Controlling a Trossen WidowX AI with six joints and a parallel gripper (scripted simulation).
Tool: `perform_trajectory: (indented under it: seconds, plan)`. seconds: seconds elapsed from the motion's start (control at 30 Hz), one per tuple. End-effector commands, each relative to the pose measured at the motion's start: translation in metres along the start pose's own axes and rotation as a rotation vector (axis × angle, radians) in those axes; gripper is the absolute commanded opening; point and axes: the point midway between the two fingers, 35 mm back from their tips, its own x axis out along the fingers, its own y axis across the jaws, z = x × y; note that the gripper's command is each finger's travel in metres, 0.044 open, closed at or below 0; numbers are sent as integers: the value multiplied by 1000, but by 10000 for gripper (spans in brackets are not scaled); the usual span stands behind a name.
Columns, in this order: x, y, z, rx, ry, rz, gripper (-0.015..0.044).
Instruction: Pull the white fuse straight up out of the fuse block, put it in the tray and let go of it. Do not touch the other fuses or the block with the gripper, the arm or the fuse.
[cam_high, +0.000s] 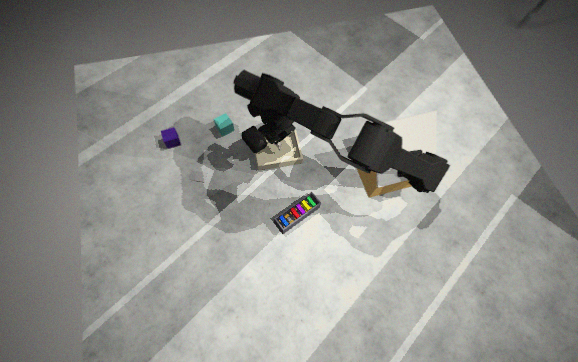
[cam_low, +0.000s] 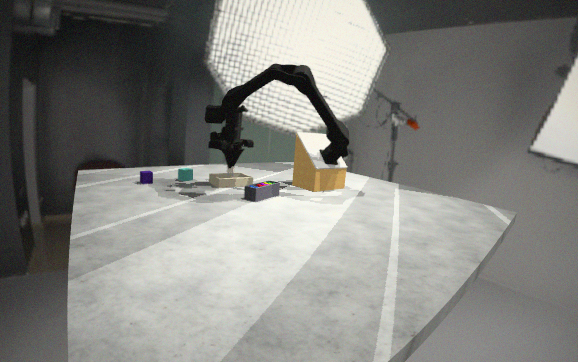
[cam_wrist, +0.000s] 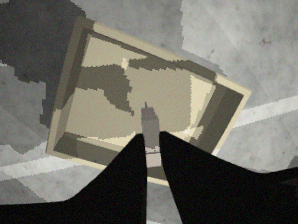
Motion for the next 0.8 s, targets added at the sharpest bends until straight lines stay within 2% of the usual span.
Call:
perform_trajectory:
  seconds: [0.0,0.37,0.5,0.77]
  plan:
    - [-1,0,0,0,-1,0,53]
    - [-4,0,0,0,0,0,330]
    - [-38,-2,-1,7,3,1,330]
    - [-38,-2,-1,7,3,1,330]
